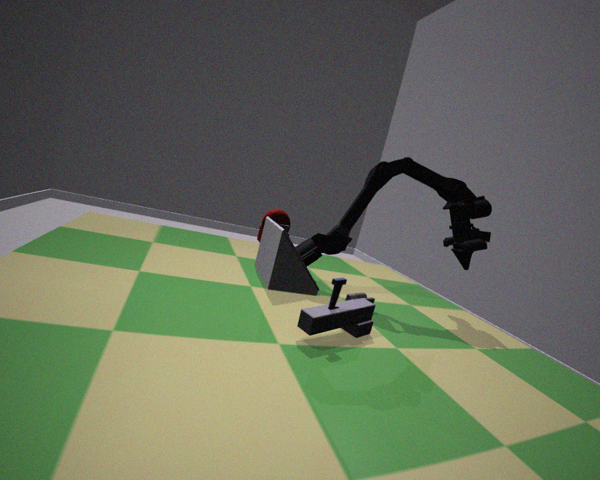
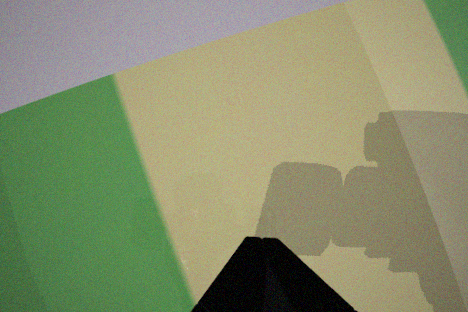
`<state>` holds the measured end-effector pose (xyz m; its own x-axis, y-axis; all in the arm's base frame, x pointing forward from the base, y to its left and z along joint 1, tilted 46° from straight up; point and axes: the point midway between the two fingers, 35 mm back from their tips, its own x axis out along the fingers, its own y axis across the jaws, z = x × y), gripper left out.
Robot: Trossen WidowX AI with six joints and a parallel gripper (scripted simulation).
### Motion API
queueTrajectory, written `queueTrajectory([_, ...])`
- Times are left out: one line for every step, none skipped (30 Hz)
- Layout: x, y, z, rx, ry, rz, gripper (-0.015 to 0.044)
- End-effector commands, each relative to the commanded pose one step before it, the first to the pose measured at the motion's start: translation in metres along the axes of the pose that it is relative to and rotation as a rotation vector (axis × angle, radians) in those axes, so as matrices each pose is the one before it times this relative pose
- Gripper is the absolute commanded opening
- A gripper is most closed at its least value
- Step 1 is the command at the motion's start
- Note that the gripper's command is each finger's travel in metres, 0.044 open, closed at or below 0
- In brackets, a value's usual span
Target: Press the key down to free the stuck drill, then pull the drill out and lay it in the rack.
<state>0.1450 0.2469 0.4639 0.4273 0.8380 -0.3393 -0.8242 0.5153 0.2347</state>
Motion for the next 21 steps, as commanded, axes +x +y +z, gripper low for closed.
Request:
queueTrajectory([0.02680, -0.04460, -0.01410, -0.0226, 0.09094, -0.10356, 0.0000])
queueTrajectory([0.00854, -0.01379, -0.00480, -0.0039, 0.03059, -0.02815, 0.0000])
queueTrajectory([0.00832, -0.01398, -0.00498, -0.0020, 0.03090, -0.02640, 0.0000])
queueTrajectory([0.00809, -0.01414, -0.00517, -0.0002, 0.03110, -0.02460, 0.0000])
queueTrajectory([0.00785, -0.01429, -0.00537, 0.0016, 0.03117, -0.02276, 0.0000])
queueTrajectory([0.00815, -0.01430, -0.00570, 0.0023, 0.03257, -0.02065, 0.0000])
queueTrajectory([0.00881, -0.01419, -0.00611, 0.0022, 0.03488, -0.01823, 0.0000])
queueTrajectory([0.00855, -0.01428, -0.00634, 0.0039, 0.03465, -0.01609, 0.0000])
queueTrajectory([0.00827, -0.01434, -0.00657, 0.0055, 0.03429, -0.01394, 0.0000])
queueTrajectory([0.00190, -0.00524, -0.00120, 0.0231, 0.00287, -0.00889, 0.0000])
queueTrajectory([0.00352, -0.01000, -0.00222, 0.0437, 0.00507, -0.01681, 0.0000])
queueTrajectory([0.00593, -0.01457, -0.00415, 0.0436, 0.01572, -0.02026, 0.0000])
queueTrajectory([0.00730, -0.01417, -0.00586, 0.0074, 0.03093, -0.01172, 0.0000])
queueTrajectory([0.00691, -0.01371, -0.00600, 0.0063, 0.03042, -0.00894, 0.0000])
queueTrajectory([0.00661, -0.01354, -0.00620, 0.0068, 0.02979, -0.00676, 0.0000])
queueTrajectory([0.00635, -0.01349, -0.00644, 0.0080, 0.02905, -0.00479, 0.0000])
queueTrajectory([0.00607, -0.01341, -0.00667, 0.0091, 0.02821, -0.00286, 0.0000])
queueTrajectory([0.00579, -0.01331, -0.00689, 0.0101, 0.02725, -0.00095, 0.0000])
queueTrajectory([0.00551, -0.01320, -0.00712, 0.0111, 0.02619, 0.00091, 0.0000])
queueTrajectory([0.00554, -0.01492, -0.00797, 0.0132, 0.02456, 0.00008, 0.0000])
queueTrajectory([0.00570, -0.01614, -0.00914, 0.0155, 0.02544, 0.00232, 0.0000])
